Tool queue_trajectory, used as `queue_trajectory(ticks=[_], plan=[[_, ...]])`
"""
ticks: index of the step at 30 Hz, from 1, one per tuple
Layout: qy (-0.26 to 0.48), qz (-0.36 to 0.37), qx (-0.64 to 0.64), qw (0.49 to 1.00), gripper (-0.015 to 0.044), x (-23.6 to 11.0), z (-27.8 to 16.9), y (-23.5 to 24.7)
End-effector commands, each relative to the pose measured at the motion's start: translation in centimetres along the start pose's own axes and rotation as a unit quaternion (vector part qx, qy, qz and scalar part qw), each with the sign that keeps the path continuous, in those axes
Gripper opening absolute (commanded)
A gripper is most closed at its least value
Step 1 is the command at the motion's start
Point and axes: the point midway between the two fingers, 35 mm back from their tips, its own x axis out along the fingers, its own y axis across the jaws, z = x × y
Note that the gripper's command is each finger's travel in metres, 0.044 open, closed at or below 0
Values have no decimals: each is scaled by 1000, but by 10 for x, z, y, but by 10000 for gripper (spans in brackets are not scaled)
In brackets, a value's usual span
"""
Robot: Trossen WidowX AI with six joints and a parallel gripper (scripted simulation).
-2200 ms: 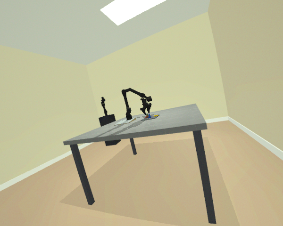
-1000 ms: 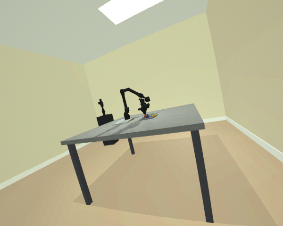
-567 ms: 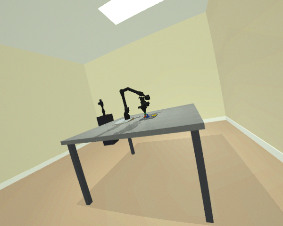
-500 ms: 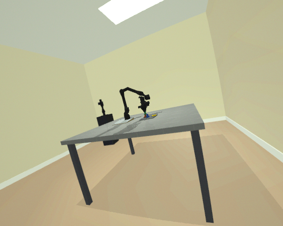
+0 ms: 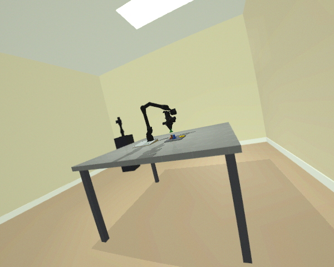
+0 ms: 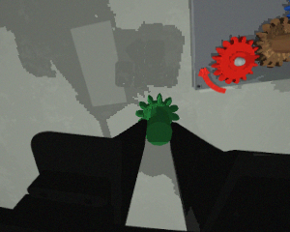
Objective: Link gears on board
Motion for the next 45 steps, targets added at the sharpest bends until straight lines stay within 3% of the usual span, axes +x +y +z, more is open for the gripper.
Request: queue_trajectory(ticks=[1, 33, 45], plan=[[-3, 5, 3, 1000, 0, -11, 1, 1], [1, 3, 2, 1000, 0, -80, -9, -8], [0, 1, 4, 1000, 0, -76, 7, -15]])
